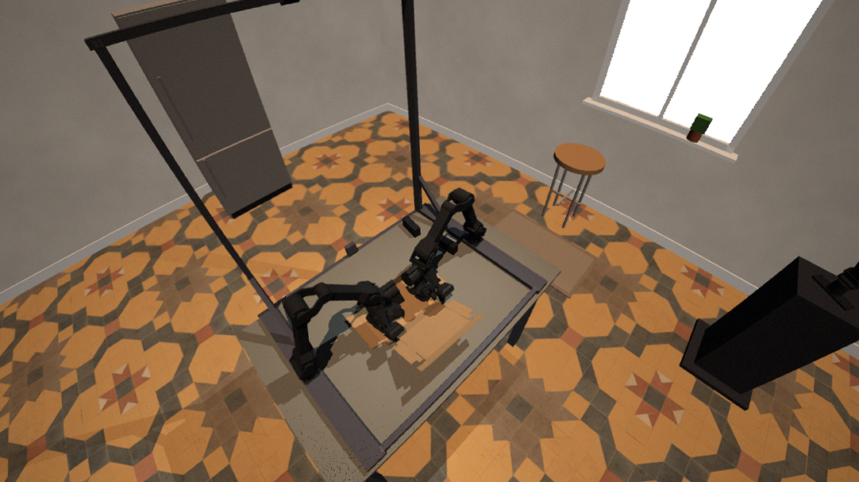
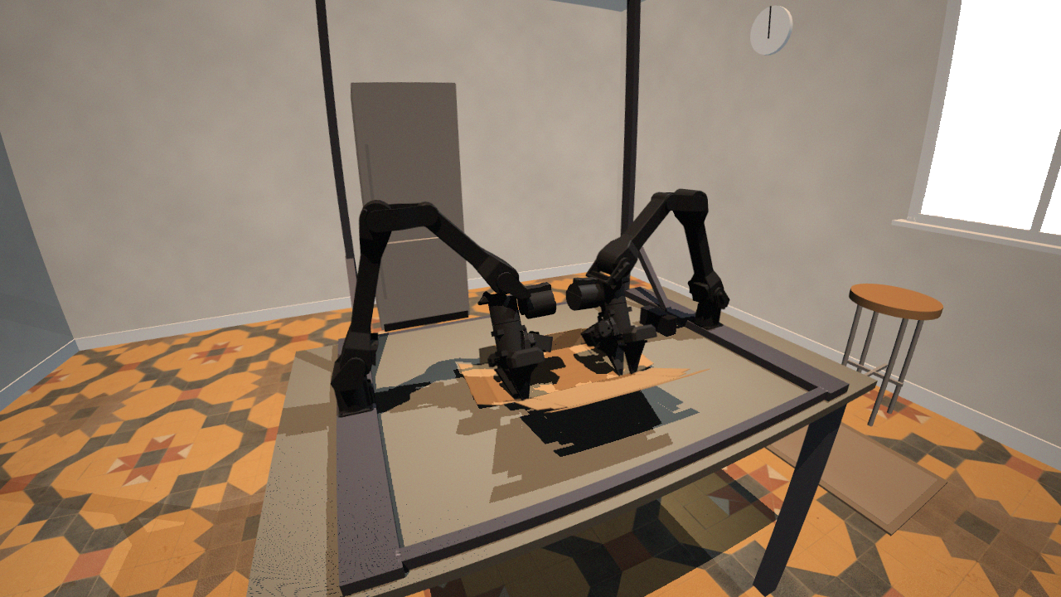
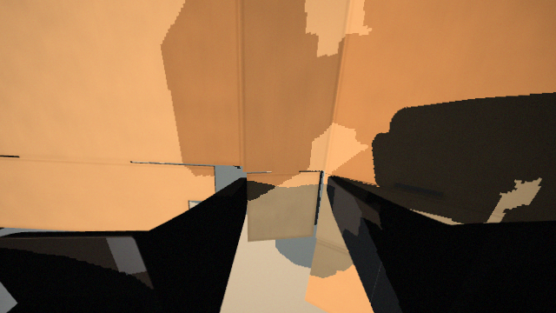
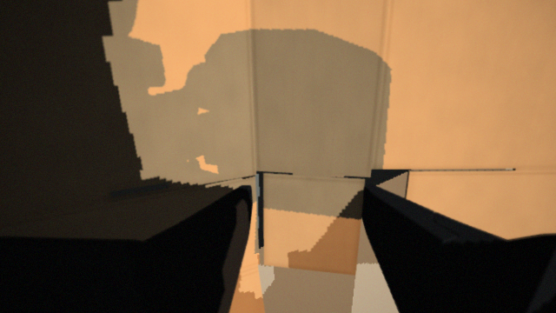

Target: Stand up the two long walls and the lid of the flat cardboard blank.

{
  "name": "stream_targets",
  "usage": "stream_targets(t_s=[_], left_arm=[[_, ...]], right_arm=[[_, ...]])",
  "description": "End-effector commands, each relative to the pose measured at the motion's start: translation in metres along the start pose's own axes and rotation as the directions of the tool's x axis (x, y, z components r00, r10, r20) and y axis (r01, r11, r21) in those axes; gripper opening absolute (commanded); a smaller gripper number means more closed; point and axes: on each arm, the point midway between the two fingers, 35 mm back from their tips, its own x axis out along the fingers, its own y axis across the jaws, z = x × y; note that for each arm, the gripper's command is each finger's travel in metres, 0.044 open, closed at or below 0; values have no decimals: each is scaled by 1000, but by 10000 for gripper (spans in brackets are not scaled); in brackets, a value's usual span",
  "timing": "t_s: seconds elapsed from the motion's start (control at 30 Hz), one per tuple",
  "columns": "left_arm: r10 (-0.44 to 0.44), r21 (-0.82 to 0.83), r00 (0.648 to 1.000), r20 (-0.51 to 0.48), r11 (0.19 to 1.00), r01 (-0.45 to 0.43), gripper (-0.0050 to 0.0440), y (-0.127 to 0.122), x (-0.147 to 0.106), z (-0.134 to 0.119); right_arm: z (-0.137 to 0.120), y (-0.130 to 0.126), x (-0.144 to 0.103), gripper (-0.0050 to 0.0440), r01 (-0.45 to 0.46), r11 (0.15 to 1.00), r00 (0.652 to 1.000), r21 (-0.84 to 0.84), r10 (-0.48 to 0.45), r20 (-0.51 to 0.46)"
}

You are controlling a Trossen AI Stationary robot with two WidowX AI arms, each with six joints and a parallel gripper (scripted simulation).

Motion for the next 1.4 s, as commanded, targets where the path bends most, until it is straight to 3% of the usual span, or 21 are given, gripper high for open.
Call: stream_targets(t_s=[0.0, 1.37], left_arm=[[-17, 13, 1000, 2, 1000, 17, 227, -19, 3, 0], [-17, 11, 1000, -1, 1000, 17, 227, -39, -7, -1]], right_arm=[[3, 18, 0, 226, -14, 1000, 1000, -14, 14, 9], [4, 43, -14, 226, -11, 1000, 1000, -1, 11, 7]])
